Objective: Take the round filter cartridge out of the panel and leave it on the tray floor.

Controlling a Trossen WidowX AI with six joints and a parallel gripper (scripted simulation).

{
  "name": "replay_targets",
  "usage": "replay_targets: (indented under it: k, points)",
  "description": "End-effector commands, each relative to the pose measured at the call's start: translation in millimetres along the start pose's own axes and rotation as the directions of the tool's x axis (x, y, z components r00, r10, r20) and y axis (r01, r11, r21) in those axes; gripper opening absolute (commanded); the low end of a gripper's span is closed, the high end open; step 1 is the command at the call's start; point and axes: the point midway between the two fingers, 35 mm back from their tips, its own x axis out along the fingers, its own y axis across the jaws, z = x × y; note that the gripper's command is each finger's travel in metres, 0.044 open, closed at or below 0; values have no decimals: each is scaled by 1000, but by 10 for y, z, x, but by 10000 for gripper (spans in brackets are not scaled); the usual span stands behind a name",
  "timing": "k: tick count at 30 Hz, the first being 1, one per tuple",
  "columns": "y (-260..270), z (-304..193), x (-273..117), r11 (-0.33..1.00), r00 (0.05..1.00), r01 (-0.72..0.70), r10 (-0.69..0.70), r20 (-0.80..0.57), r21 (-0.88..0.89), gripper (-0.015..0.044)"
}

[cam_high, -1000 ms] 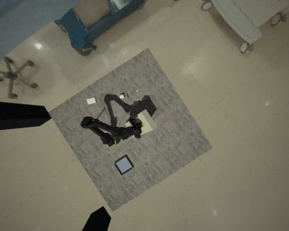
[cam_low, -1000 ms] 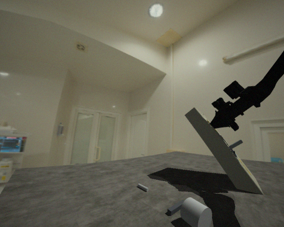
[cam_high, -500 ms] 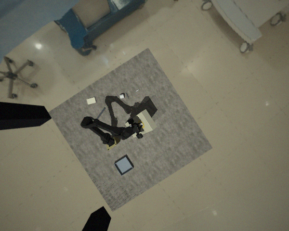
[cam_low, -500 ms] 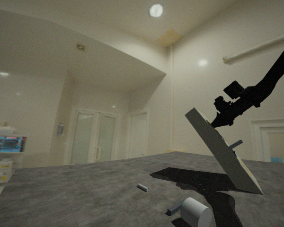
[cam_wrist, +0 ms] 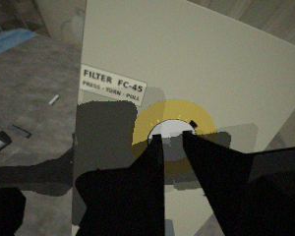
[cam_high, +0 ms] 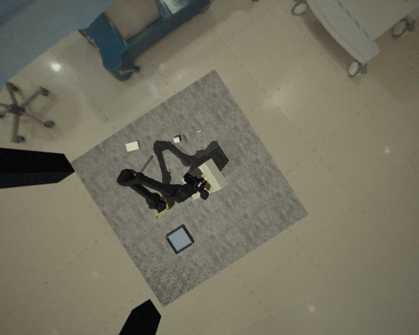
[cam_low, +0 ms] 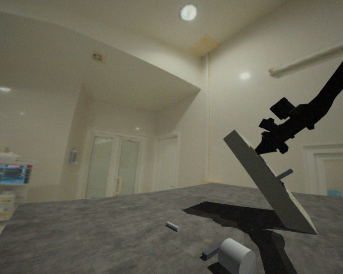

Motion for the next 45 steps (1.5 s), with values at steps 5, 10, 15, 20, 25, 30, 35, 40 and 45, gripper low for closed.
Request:
replay_targets:
  k: [5, 10, 15, 20, 25, 30, 35, 40, 45]
  points:
    - [-3, 2, 21, 956, 1000, 8, -9, -4, -294, 0]
    - [-3, 2, 18, 890, 1000, 6, -9, -4, -455, 0]
    - [-3, 2, 16, 798, 1000, 5, -9, -4, -603, 0]
    - [-3, 2, 12, 683, 1000, 3, -9, -4, -731, 0]
    - [-10, 1, -15, 717, 1000, 3, -10, -7, -697, 0]
    - [-43, -6, -233, 732, 1000, -3, -13, -18, -682, 0]
    - [-42, -8, -467, 748, 1000, -3, -13, -19, -663, 0]
    - [-9, -1, -692, 766, 1000, 2, -11, -10, -643, 0]
    - [-2, 0, -723, 768, 1000, 3, -11, -8, -640, 0]
